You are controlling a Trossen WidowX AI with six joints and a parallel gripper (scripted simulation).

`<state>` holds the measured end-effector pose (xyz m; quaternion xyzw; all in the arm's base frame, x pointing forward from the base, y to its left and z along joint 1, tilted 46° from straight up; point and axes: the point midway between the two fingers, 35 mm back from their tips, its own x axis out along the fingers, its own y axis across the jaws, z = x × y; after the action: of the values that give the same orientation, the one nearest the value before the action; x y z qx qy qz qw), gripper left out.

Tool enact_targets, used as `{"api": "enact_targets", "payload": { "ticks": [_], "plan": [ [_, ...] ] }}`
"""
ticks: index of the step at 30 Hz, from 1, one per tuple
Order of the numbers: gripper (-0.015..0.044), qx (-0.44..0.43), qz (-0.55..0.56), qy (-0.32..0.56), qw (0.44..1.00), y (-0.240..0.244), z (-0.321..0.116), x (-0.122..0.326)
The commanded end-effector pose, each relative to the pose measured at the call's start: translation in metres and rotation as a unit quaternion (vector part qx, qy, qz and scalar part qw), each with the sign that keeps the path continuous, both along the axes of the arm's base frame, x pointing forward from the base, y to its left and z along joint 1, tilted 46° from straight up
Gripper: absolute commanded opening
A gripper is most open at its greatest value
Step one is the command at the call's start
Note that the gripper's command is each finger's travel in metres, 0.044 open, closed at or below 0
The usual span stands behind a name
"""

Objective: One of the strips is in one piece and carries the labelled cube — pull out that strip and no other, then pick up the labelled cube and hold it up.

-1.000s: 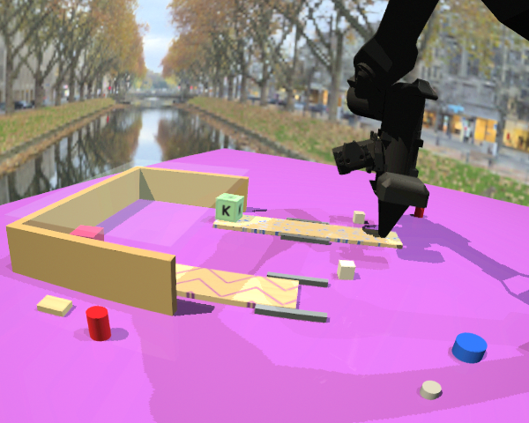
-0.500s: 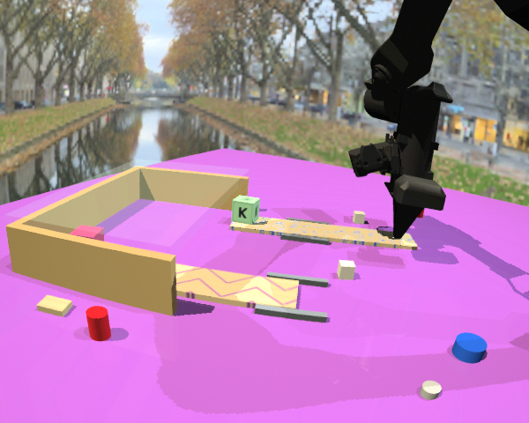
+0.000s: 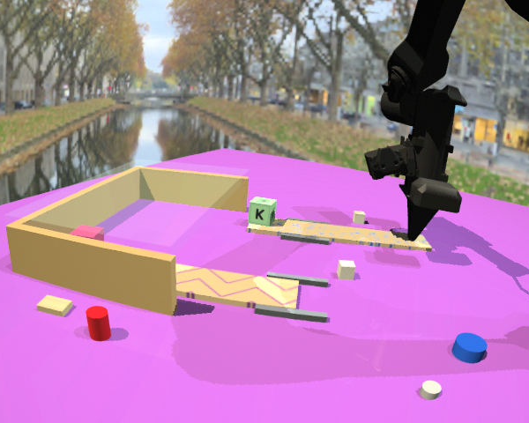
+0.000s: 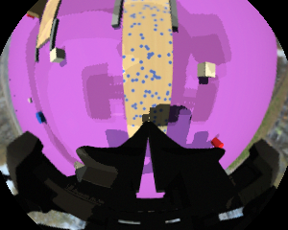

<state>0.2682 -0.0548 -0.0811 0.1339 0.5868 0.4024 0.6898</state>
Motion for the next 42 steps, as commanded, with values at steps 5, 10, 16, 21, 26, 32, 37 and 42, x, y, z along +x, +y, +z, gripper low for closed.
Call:
{"api": "enact_targets", "payload": {
  "ticks": [5, 10, 16, 21, 26, 32, 37, 42],
  "plan": [
    [0.0, 0.0, 0.009, 0.012, 1.0, 0.001, -0.007, -0.019],
    [0.0, 0.0, 0.009, 0.012, 1.0, 0.0, -0.007, -0.021],
    [0.0, -0.001, 0.004, 0.007, 1.0, -0.02, 0.01, -0.011],
    [0.0, -0.001, 0.009, 0.012, 1.0, -0.035, 0.026, -0.01],
    [0.0079, -0.002, -0.016, 0.037, 0.999, -0.03, 0.028, 0.003],
    [0.0236, -0.002, -0.03, 0.051, 0.998, -0.026, 0.036, 0.023],
    [0.0368, -0.001, -0.03, 0.051, 0.998, -0.023, 0.042, 0.04],
    [0.044, -0.001, -0.03, 0.05, 0.998, -0.019, 0.049, 0.057]
  ]
}}
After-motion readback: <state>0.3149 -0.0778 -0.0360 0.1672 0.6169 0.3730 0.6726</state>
